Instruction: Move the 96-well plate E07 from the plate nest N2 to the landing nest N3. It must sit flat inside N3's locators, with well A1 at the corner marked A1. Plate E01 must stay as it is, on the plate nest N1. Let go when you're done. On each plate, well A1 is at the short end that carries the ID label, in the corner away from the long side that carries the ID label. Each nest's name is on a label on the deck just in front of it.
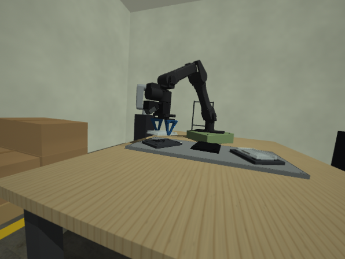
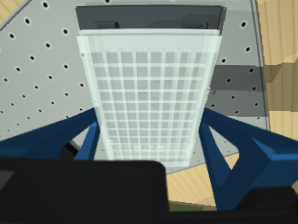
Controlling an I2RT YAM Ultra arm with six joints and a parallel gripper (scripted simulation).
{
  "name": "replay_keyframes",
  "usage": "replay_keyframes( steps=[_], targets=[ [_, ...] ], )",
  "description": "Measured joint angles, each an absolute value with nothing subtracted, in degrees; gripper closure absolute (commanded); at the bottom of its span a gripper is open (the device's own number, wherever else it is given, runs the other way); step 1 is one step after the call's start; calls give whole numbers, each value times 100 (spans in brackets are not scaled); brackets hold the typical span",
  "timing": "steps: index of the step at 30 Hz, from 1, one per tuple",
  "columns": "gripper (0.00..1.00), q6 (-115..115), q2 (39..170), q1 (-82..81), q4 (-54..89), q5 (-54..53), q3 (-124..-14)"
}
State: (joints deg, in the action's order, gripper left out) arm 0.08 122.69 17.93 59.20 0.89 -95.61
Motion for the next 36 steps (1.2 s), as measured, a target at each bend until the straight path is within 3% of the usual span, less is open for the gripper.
replay_keyframes(
  steps=[36],
  targets=[
    [100,16,12068,1785,6818,89,-10221]
  ],
)
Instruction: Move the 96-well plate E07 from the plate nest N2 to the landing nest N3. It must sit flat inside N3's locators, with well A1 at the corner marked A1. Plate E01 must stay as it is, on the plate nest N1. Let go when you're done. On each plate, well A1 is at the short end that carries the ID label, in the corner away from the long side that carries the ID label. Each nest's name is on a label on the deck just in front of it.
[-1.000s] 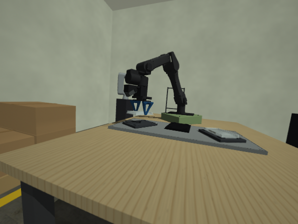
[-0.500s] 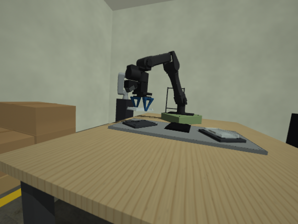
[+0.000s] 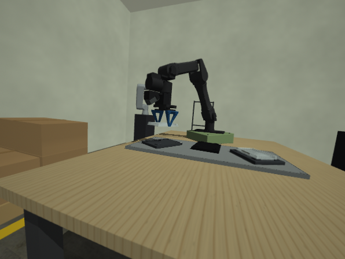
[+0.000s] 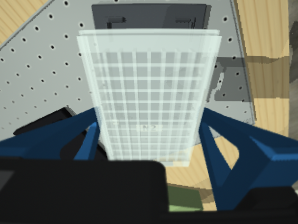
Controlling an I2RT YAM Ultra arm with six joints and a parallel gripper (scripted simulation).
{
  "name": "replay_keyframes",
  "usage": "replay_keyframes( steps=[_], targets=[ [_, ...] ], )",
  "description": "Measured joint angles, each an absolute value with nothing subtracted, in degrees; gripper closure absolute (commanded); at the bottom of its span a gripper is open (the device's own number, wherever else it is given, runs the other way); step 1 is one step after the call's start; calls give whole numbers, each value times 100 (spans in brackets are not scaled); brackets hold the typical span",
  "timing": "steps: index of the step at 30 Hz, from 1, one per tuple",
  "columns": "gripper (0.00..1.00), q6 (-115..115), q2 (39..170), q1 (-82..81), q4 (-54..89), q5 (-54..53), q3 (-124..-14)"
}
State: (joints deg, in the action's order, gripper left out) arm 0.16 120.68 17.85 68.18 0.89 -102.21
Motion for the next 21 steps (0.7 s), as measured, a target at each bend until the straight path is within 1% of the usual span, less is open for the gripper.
replay_keyframes(
  steps=[17,21],
  targets=[
    [100,16,12068,1785,6831,89,-10219],
    [100,-224,11942,1726,6792,99,-9992]
  ],
)
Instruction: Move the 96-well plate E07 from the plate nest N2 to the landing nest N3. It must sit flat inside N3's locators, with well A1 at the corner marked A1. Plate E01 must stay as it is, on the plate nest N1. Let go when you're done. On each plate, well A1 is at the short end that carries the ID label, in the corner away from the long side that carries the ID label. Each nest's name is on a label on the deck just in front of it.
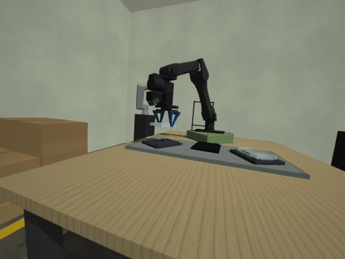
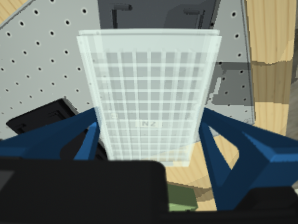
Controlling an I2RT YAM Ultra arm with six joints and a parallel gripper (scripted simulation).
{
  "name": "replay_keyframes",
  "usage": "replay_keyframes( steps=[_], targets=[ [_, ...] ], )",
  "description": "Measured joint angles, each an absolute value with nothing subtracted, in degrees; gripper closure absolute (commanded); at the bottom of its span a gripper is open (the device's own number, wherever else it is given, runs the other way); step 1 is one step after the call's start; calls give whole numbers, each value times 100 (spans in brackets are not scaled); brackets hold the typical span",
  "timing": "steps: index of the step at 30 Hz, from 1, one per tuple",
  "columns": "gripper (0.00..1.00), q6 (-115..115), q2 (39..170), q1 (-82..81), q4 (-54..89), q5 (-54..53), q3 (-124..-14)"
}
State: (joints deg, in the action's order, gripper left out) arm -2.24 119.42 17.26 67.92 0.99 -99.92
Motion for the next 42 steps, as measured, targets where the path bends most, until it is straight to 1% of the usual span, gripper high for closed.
replay_keyframes(
  steps=[14,19,24,31,42],
  targets=[
    [100,-1629,11351,1243,6571,126,-9096],
    [100,-1667,11255,1094,7028,220,-8621],
    [100,-1584,11198,989,7264,255,-8558],
    [100,-1330,10704,596,6462,161,-8309],
    [100,-886,10438,187,6165,176,-7784]
  ],
)
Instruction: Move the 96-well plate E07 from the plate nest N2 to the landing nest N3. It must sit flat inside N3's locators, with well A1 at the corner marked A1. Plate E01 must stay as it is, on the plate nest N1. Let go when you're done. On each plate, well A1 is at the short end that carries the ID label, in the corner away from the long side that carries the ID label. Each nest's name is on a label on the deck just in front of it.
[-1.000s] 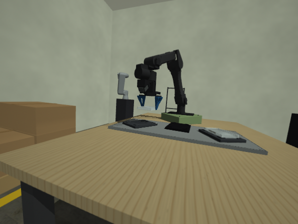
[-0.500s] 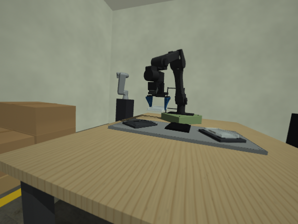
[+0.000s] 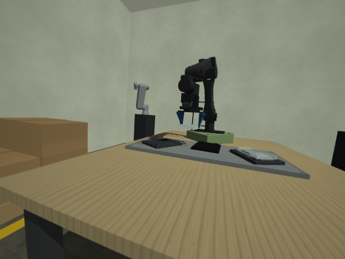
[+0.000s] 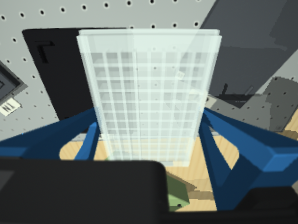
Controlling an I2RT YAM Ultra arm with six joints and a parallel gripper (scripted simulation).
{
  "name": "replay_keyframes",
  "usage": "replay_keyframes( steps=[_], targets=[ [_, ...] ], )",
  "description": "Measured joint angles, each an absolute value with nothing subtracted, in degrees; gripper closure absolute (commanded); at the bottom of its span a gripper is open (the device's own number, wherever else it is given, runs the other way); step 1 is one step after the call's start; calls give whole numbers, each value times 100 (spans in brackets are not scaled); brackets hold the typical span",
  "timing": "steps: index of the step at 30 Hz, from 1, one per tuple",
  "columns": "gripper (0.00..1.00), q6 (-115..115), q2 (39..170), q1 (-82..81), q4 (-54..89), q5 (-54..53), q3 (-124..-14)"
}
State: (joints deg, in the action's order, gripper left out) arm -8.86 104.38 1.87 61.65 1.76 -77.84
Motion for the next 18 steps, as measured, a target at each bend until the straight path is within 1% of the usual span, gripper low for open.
replay_keyframes(
  steps=[18],
  targets=[
    [100,-38,10016,-683,6007,211,-7210]
  ],
)
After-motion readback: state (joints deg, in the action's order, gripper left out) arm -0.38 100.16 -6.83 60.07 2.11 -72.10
